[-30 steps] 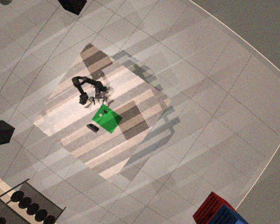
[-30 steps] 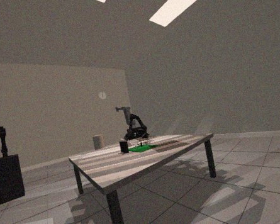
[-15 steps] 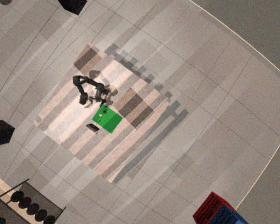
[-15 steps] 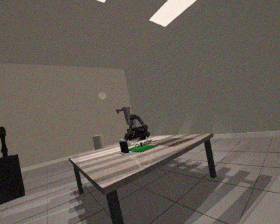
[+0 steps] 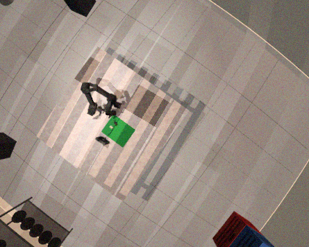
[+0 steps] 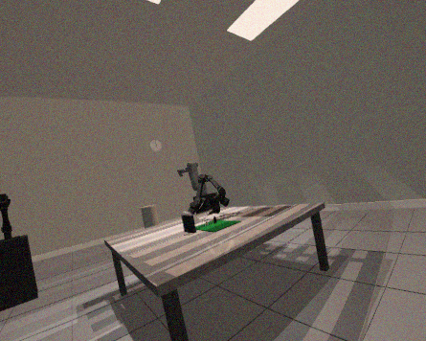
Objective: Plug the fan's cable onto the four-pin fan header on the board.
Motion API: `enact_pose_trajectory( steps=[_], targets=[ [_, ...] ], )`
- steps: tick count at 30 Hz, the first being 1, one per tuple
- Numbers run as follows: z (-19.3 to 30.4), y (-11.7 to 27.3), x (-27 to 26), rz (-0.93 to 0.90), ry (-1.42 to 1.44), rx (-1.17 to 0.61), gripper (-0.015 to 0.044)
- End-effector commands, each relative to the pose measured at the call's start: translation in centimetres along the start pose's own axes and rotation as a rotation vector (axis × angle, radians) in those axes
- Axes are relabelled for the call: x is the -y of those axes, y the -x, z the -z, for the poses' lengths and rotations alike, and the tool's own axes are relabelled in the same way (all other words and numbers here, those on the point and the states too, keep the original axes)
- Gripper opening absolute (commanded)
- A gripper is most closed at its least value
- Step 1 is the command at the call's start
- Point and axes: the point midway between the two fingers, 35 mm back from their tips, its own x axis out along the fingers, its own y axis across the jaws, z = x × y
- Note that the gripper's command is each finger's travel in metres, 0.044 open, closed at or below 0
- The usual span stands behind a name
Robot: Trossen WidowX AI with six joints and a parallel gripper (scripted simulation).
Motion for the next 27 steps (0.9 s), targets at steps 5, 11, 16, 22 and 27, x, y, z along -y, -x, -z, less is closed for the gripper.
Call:
enact_pose_trajectory(
  steps=[5,11,16,22,27],
  targets=[
    [0.1,0.0,0.2,0.019,0.071,-0.169,0.0440],
    [0.2,0.2,0.3,0.006,0.115,-0.283,0.0440],
    [0.2,0.4,0.3,-0.022,0.147,-0.375,0.0440],
    [0.1,0.7,0.2,-0.076,0.182,-0.478,0.0440],
    [-0.1,1.1,0.0,-0.136,0.207,-0.556,0.0440]
  ],
)
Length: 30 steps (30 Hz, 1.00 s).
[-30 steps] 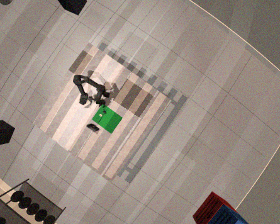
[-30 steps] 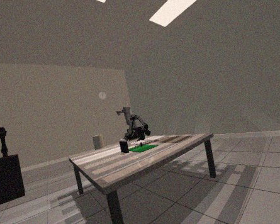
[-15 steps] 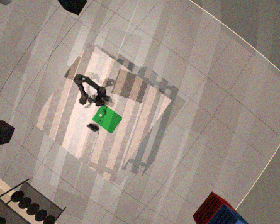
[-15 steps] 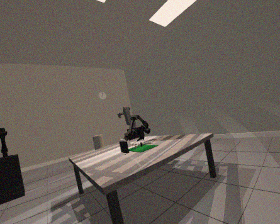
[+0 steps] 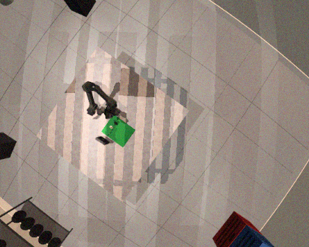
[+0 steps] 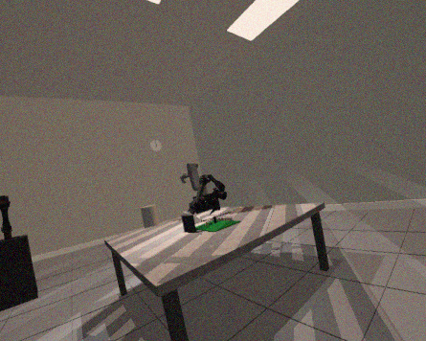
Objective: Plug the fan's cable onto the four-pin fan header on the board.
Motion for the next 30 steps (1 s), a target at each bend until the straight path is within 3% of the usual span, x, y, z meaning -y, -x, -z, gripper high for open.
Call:
enact_pose_trajectory(
  steps=[1,16,30],
  targets=[
    [-0.1,0.6,-0.3,-0.063,0.037,-0.068,0.0440],
    [-0.9,2.6,-1.1,-0.308,0.142,-0.210,0.0440],
    [-2.5,5.2,-1.5,-0.590,0.231,-0.230,0.0440]
  ],
)
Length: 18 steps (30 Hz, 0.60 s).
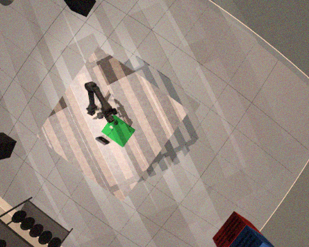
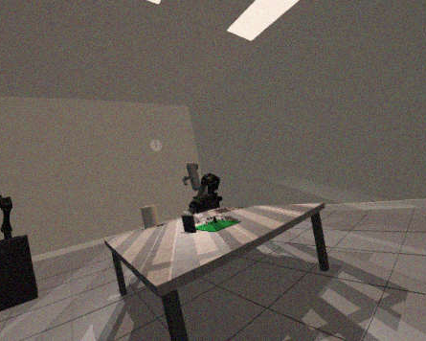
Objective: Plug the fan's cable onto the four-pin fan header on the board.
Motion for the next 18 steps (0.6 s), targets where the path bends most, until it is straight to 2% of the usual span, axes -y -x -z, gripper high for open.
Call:
enact_pose_trajectory(
  steps=[1,7,14,18],
  targets=[
    [-0.6,1.1,-0.6,-0.097,0.046,0.012,0.0440],
    [-1.2,2.4,-1.0,-0.201,0.096,0.039,0.0440],
    [-1.0,1.8,-0.8,-0.163,0.088,0.027,0.0440],
    [-2.0,2.4,-0.9,-0.160,0.399,0.058,0.0440]
  ],
)
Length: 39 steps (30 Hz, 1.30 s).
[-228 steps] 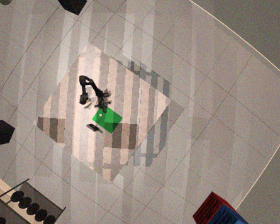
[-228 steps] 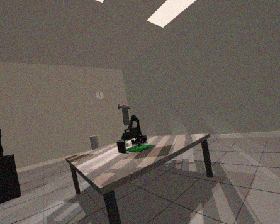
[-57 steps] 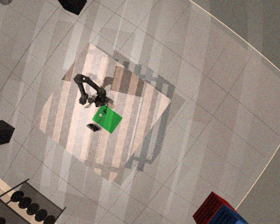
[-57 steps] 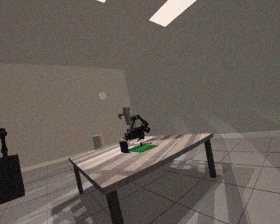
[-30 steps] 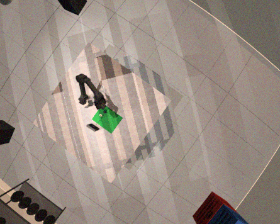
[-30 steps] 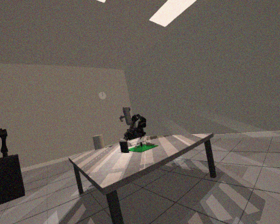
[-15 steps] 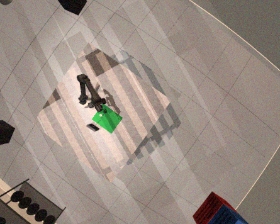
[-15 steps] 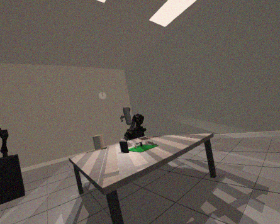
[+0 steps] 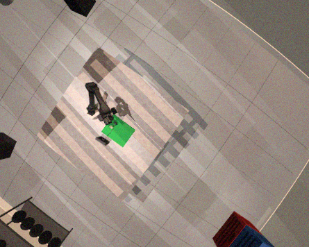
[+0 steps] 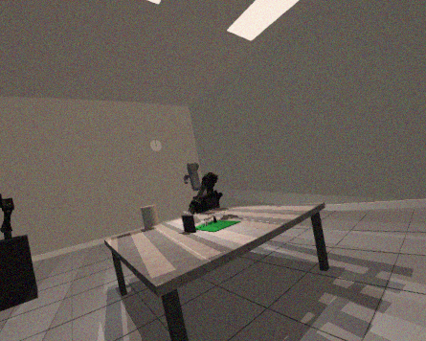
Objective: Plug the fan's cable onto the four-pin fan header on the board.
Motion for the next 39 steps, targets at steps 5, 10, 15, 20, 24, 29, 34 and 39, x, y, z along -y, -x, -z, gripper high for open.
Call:
enact_pose_trajectory(
  steps=[5,10,15,20,24,29,34,39],
  targets=[
    [-2.4,1.3,0.1,0.002,0.681,0.014,0.0440],
    [-3.8,2.0,0.3,0.002,1.149,0.019,0.0440],
    [-4.9,2.5,0.4,0.002,1.427,0.023,0.0440],
    [-5.7,2.9,0.6,0.004,1.650,0.027,0.0440],
    [-6.2,3.2,0.8,0.006,1.831,0.030,0.0440],
    [-7.0,3.5,1.0,0.009,2.055,0.035,0.0440],
    [-7.6,3.8,1.2,0.014,2.282,0.039,0.0440],
    [-8.4,4.1,1.5,0.020,2.507,0.044,0.0440]
  ],
)
